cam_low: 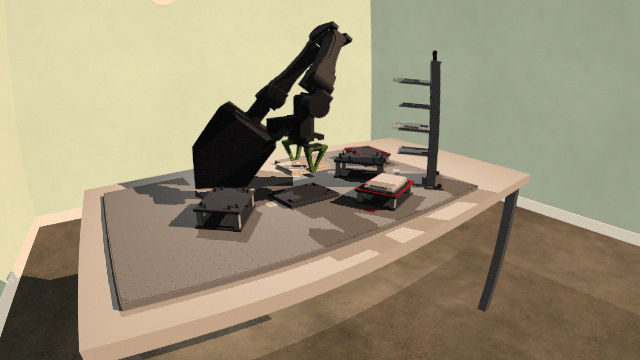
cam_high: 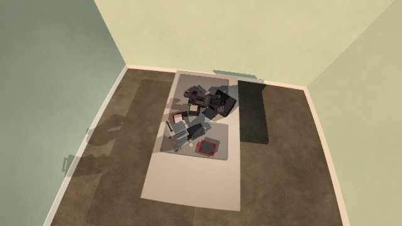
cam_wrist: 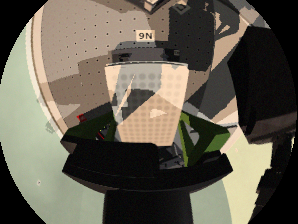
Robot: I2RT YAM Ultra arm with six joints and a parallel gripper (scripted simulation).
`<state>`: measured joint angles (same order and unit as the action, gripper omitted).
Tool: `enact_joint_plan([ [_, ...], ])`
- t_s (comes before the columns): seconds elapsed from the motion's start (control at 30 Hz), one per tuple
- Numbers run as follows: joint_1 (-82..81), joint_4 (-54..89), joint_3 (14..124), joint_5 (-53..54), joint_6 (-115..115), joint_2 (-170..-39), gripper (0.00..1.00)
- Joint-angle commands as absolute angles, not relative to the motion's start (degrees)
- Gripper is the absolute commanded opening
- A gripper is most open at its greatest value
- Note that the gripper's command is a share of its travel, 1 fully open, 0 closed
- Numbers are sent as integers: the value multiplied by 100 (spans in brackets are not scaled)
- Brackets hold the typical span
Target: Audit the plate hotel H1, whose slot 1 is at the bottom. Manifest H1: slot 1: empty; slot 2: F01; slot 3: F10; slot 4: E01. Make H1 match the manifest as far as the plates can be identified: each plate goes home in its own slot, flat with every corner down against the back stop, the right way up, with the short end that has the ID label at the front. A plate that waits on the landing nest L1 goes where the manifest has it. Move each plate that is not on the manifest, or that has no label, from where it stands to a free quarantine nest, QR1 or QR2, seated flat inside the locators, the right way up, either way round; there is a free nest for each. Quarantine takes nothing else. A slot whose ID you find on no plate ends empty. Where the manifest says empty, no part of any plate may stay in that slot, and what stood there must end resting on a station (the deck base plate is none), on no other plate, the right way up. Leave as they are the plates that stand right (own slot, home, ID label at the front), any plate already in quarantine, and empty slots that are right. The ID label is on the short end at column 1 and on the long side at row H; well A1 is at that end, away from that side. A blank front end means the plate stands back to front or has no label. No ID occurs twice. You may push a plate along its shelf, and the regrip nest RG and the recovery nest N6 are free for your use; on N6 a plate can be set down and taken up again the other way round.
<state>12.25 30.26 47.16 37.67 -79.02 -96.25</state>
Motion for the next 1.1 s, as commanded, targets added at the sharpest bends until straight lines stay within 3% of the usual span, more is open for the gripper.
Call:
enact_joint_plan([
  [0.0,1321,2774,4768,3647,-8023,-9480,86],
  [1.07,1235,2764,4495,3639,-8067,-9372,86],
])
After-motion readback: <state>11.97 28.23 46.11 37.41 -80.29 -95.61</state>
